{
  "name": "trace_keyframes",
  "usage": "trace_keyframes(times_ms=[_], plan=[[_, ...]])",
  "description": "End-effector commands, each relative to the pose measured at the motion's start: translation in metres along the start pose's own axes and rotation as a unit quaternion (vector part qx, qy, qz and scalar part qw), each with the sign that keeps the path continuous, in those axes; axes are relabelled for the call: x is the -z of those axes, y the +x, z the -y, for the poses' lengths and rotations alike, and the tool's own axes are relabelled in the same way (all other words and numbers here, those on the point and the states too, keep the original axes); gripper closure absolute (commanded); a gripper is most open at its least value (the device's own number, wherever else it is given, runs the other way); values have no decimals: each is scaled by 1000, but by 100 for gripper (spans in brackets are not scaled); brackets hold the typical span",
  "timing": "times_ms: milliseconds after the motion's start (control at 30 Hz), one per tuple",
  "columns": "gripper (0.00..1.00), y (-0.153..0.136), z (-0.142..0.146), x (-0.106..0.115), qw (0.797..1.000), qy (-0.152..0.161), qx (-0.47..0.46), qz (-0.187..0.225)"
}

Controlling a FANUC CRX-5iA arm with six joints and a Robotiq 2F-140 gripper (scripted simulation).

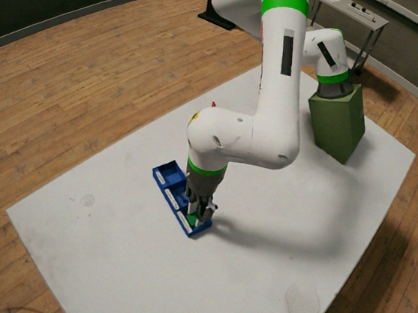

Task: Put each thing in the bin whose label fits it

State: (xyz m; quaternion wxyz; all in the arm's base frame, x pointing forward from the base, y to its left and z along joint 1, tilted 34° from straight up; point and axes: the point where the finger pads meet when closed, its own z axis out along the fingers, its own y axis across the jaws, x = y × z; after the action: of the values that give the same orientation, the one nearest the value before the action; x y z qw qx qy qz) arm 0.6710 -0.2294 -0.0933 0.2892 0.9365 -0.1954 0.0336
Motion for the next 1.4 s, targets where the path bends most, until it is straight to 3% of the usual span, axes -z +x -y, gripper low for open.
trace_keyframes(times_ms=[0, 400, 800, 1167, 1300, 1367], plan=[[65, 0, 0, 0, 1000, 0, 0, 0], [65, 0, 0, 0, 1000, 0, 0, 0], [65, 0, 0, 14, 1000, 0, 0, 0], [65, 0, 0, 28, 1000, 0, 0, 0], [65, 0, 0, 48, 1000, 0, 0, 0], [65, 0, 0, 48, 1000, 0, 0, 0]])
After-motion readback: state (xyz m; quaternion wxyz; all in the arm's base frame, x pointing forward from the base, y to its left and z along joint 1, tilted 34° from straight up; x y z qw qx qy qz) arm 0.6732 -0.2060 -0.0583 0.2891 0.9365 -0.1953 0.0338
